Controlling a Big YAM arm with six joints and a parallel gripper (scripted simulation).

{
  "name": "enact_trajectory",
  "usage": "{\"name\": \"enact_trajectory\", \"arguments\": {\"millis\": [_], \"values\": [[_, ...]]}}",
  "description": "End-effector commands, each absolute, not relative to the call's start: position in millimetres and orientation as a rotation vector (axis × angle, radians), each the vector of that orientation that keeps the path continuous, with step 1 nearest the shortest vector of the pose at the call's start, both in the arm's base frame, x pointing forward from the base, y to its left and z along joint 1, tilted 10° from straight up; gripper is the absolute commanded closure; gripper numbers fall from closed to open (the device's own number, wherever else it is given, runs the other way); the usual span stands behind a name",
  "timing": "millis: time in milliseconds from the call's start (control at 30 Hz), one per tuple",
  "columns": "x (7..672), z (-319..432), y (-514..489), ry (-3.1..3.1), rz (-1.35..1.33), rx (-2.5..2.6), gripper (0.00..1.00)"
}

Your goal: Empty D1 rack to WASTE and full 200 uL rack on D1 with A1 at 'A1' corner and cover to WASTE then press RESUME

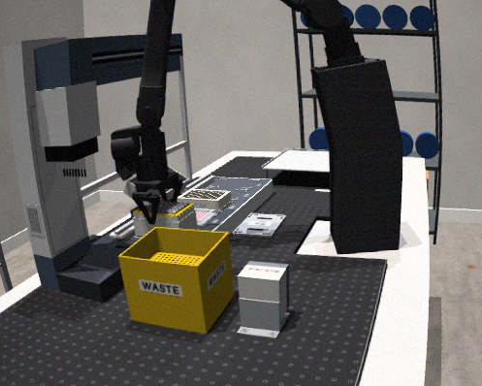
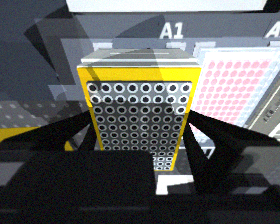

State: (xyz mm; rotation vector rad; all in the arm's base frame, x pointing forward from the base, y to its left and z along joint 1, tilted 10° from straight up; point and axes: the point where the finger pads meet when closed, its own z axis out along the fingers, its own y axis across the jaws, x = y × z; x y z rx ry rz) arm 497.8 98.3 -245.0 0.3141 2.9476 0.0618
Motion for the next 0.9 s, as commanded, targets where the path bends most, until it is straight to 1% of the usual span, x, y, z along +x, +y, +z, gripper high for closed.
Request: {"name": "enact_trajectory", "arguments": {"millis": [0,867], "values": [[496.4,-254.1,91.6,2.961,0.053,0.311,1.00],[505.7,-257.7,93.6,2.938,0.063,0.309,1.00]]}}
